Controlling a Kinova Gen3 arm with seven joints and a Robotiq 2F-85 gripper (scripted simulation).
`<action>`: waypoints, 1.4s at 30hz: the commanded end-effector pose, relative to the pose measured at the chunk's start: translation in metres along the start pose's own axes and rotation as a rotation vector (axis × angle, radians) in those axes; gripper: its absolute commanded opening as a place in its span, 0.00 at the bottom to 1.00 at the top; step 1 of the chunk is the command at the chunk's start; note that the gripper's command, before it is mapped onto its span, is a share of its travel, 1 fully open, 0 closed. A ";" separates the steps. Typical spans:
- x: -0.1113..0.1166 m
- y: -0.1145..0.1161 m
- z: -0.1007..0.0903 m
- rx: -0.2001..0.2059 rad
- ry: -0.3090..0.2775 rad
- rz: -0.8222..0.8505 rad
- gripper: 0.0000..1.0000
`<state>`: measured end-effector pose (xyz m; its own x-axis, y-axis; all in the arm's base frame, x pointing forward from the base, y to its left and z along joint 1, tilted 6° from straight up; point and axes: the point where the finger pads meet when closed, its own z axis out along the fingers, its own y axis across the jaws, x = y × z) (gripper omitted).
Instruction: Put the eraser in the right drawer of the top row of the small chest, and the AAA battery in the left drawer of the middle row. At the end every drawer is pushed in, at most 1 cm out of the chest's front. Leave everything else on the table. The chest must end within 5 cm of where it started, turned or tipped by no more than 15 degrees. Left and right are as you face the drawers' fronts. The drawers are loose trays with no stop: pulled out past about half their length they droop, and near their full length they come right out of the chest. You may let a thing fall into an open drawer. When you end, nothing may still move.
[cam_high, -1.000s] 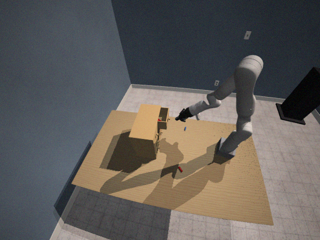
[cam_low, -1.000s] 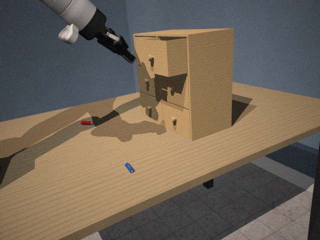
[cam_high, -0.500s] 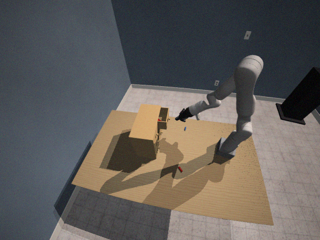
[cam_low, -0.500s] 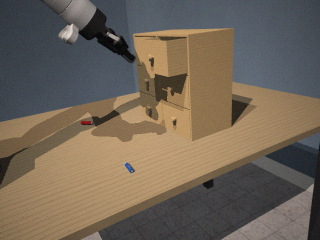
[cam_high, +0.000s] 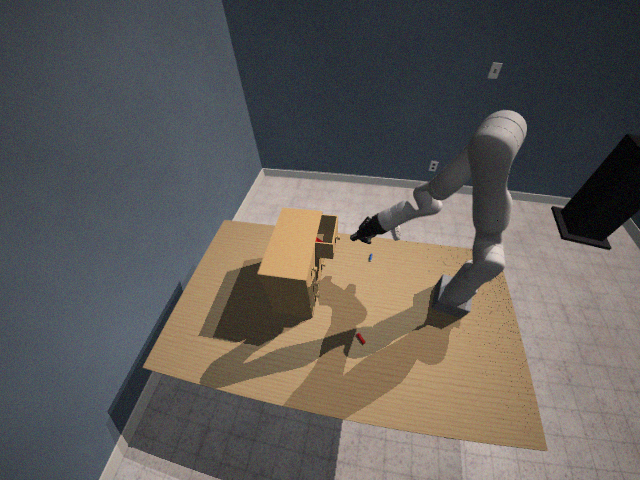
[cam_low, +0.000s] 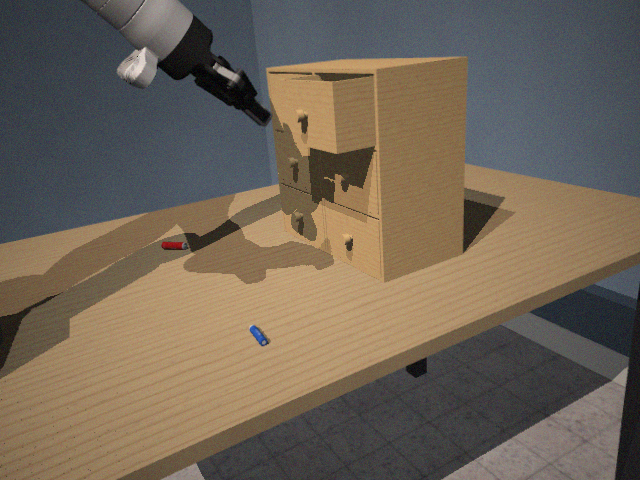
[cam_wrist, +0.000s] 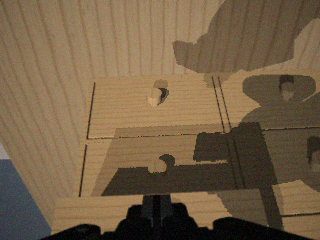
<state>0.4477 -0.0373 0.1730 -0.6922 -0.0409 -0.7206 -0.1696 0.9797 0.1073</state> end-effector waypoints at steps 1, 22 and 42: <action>-0.001 0.000 0.000 0.000 -0.002 0.000 0.00; -0.001 0.000 0.001 0.000 -0.002 0.000 0.00; -0.012 0.000 0.011 0.000 -0.002 0.000 0.00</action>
<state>0.4608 -0.0355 0.1735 -0.6925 -0.0386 -0.7204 -0.1672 0.9800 0.1082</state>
